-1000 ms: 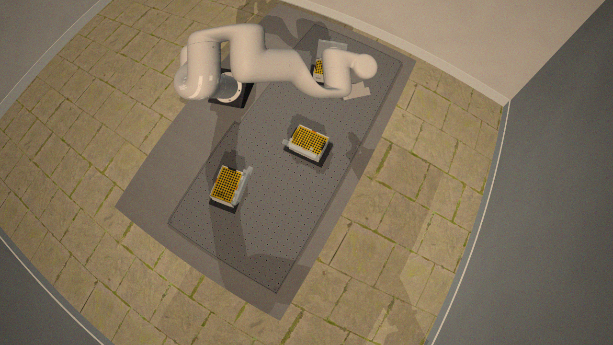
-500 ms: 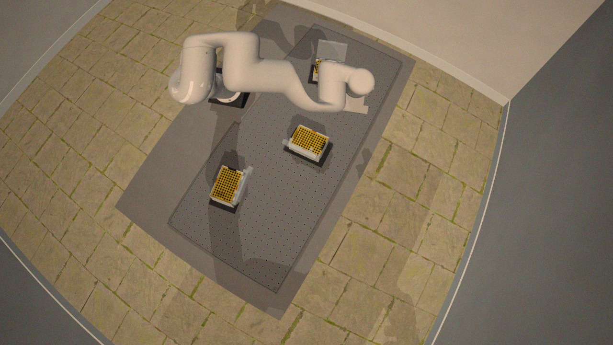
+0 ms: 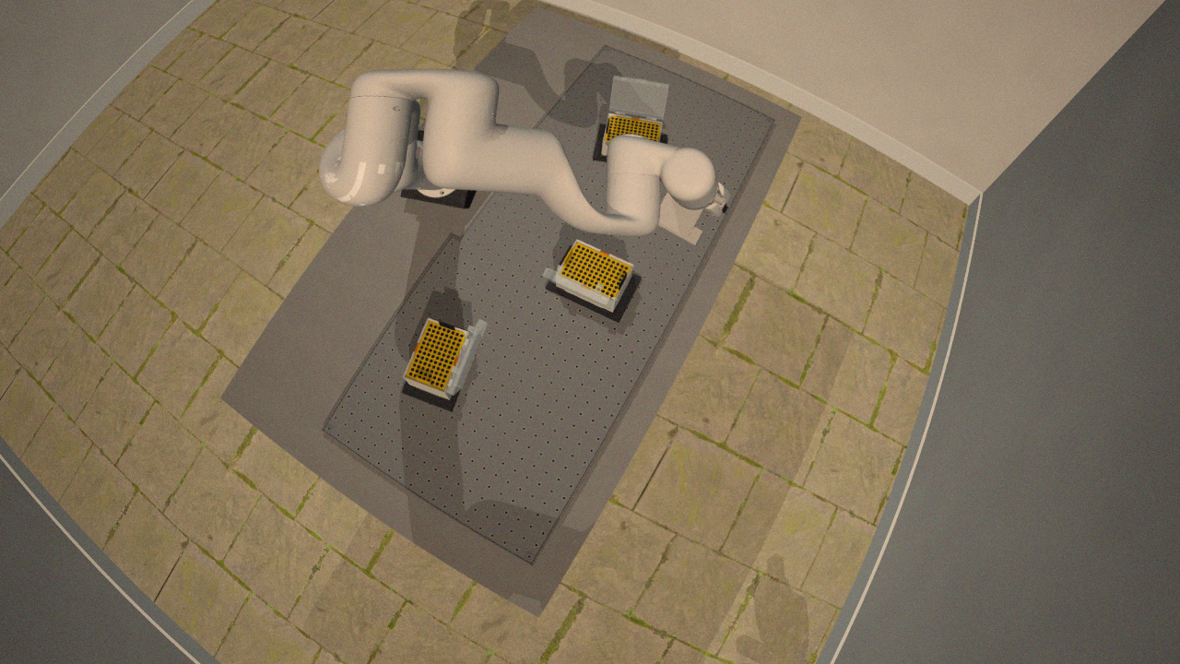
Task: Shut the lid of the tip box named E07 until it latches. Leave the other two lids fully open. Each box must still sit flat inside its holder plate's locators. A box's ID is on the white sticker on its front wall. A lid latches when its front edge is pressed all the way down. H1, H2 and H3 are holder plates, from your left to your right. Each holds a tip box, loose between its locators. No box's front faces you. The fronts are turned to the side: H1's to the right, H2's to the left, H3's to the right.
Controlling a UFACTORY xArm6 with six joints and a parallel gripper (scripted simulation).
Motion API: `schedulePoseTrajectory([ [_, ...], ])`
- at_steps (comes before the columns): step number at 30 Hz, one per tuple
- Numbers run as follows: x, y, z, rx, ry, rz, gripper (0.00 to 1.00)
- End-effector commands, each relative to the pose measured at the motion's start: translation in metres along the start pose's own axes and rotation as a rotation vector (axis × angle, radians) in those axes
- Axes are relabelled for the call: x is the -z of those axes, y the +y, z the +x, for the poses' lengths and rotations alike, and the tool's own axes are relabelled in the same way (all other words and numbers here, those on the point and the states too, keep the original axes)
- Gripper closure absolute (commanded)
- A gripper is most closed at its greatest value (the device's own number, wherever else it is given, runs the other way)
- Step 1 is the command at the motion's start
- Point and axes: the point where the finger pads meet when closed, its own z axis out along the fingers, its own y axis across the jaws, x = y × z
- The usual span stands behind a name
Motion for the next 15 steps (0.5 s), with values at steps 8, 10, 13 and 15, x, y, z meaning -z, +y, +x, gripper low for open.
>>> schedulePoseTrajectory([
  [8, 0.006, -0.035, 0.008, -0.285, 0.006, 0.176, 1.00],
  [10, 0.006, -0.035, 0.008, -0.343, 0.006, 0.210, 1.00],
  [13, 0.006, -0.035, 0.008, -0.429, 0.005, 0.260, 1.00],
  [15, 0.006, -0.035, 0.008, -0.487, 0.005, 0.293, 1.00],
])
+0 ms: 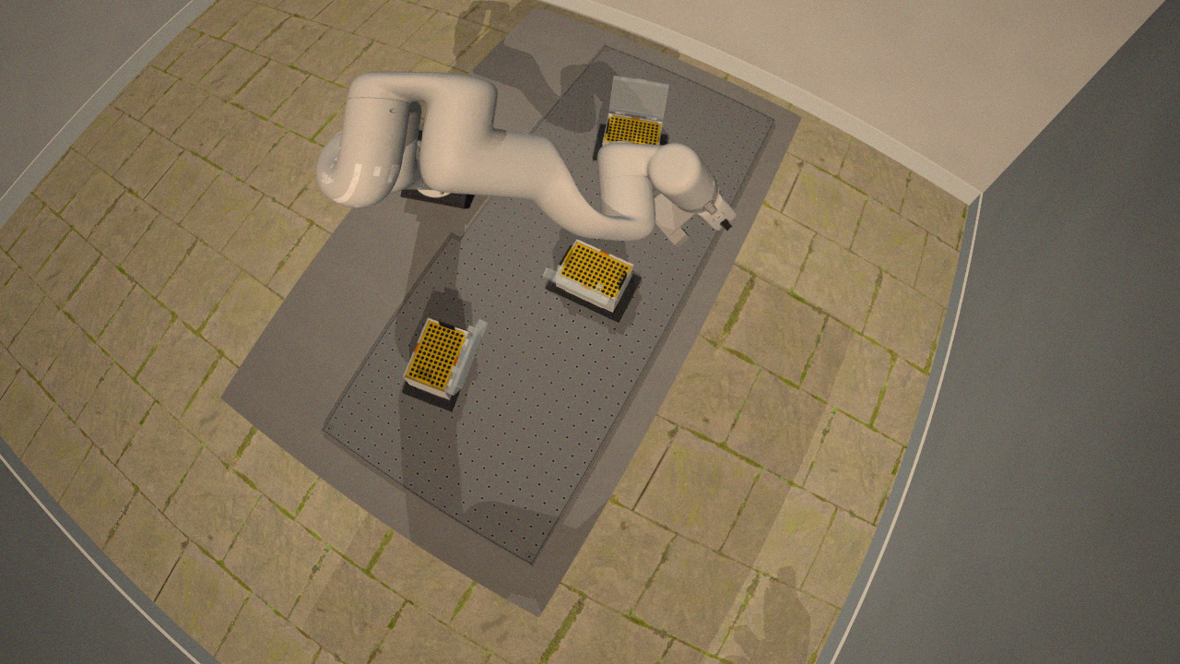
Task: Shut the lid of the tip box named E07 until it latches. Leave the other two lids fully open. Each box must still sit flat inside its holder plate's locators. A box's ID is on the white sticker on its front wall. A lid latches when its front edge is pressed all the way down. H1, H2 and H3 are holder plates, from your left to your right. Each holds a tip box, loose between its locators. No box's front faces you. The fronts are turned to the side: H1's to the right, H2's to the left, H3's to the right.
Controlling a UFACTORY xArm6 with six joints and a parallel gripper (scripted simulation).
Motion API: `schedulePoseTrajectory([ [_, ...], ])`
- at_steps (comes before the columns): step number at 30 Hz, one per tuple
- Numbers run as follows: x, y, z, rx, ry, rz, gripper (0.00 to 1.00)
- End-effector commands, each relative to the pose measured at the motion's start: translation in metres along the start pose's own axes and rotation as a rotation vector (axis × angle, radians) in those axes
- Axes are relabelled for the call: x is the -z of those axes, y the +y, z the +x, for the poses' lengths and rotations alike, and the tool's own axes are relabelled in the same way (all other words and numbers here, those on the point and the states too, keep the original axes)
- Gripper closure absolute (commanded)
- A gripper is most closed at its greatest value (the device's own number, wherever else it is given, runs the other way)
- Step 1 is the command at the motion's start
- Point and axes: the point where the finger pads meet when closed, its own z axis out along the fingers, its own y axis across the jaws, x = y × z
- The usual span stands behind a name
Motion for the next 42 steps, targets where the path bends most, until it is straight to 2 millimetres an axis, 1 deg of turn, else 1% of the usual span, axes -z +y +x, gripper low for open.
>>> schedulePoseTrajectory([
  [1, 0.0011, -0.0022, -0.0007, -0.159, 0.013, 0.121, 1.00],
  [8, 0.0012, -0.0022, -0.0007, -0.360, 0.010, 0.238, 1.00],
  [10, 0.0012, -0.0022, -0.0007, -0.360, 0.010, 0.238, 1.00],
  [25, 0.0011, -0.0020, -0.0008, -0.792, 0.004, 0.490, 1.00],
  [27, 0.0011, -0.0020, -0.0008, -0.792, 0.004, 0.490, 1.00],
  [39, 0.0010, -0.0020, -0.0008, -1.138, -0.002, 0.691, 1.00],
  [42, 0.0010, -0.0019, -0.0008, -1.140, -0.002, 0.693, 1.00],
])
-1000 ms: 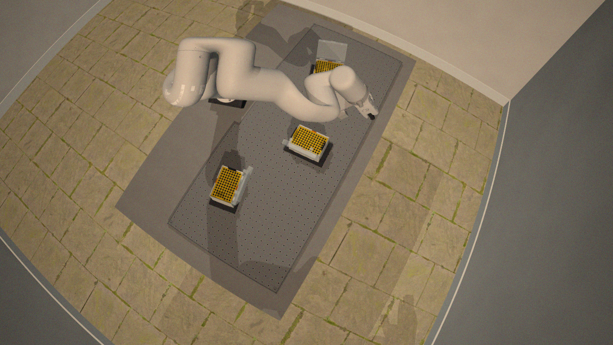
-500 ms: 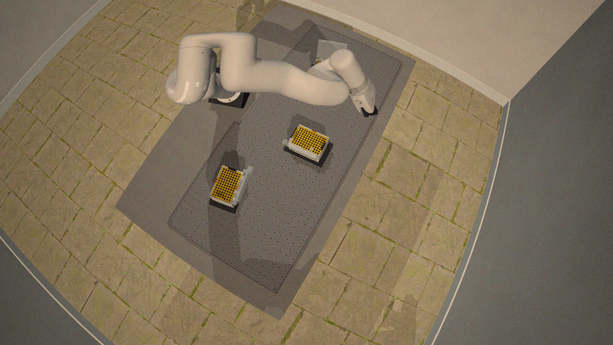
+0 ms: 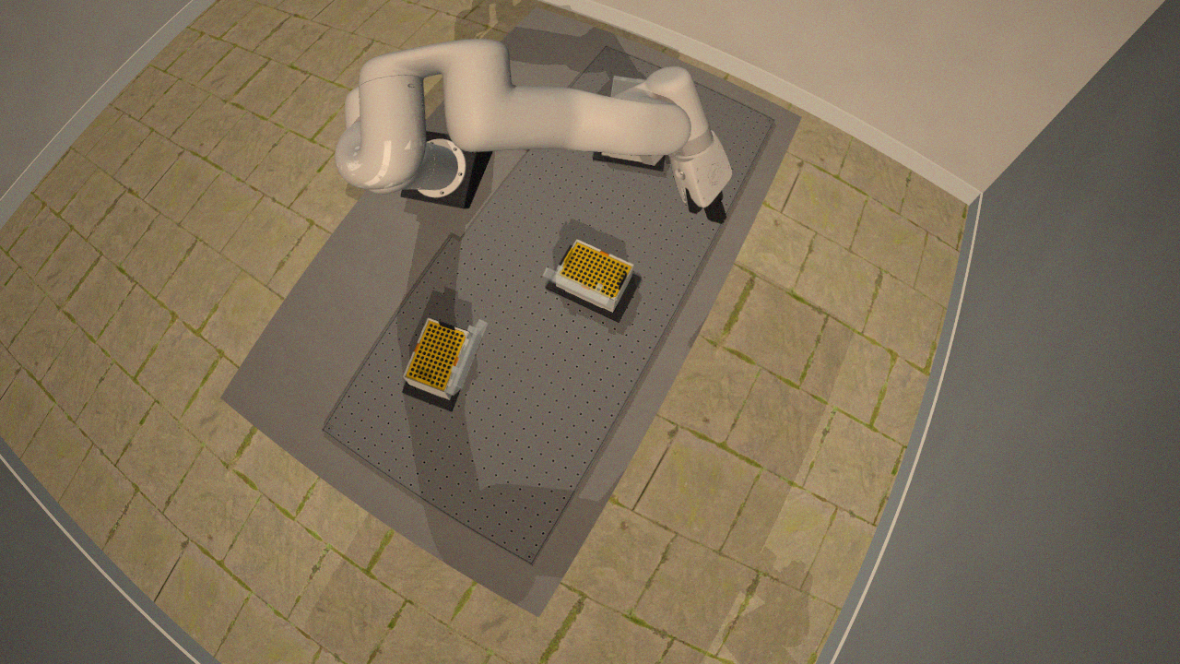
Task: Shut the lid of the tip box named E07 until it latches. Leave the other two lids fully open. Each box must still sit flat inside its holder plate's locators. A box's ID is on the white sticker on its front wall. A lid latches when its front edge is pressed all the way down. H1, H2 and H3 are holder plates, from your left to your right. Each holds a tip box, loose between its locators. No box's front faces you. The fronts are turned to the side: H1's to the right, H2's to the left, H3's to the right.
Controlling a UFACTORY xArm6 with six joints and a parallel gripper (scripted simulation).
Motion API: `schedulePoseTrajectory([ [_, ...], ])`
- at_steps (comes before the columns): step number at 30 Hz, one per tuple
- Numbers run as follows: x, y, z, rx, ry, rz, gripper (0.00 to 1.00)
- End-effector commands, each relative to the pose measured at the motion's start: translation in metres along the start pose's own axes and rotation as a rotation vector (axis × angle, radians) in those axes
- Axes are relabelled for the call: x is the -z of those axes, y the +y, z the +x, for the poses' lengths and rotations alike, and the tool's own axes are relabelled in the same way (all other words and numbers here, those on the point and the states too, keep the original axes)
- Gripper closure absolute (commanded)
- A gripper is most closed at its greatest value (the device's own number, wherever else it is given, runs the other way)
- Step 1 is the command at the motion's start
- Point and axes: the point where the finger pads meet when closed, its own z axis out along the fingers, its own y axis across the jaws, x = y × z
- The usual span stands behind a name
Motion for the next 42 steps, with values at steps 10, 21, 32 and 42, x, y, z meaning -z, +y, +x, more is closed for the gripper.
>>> schedulePoseTrajectory([
  [10, -0.034, 0.000, 0.018, -0.059, -0.011, 0.044, 1.00],
  [21, -0.074, -0.001, 0.041, -0.059, -0.011, 0.044, 1.00],
  [32, -0.122, -0.001, 0.068, -0.059, -0.011, 0.044, 1.00],
  [42, -0.148, -0.002, 0.082, -0.059, -0.011, 0.044, 1.00],
])
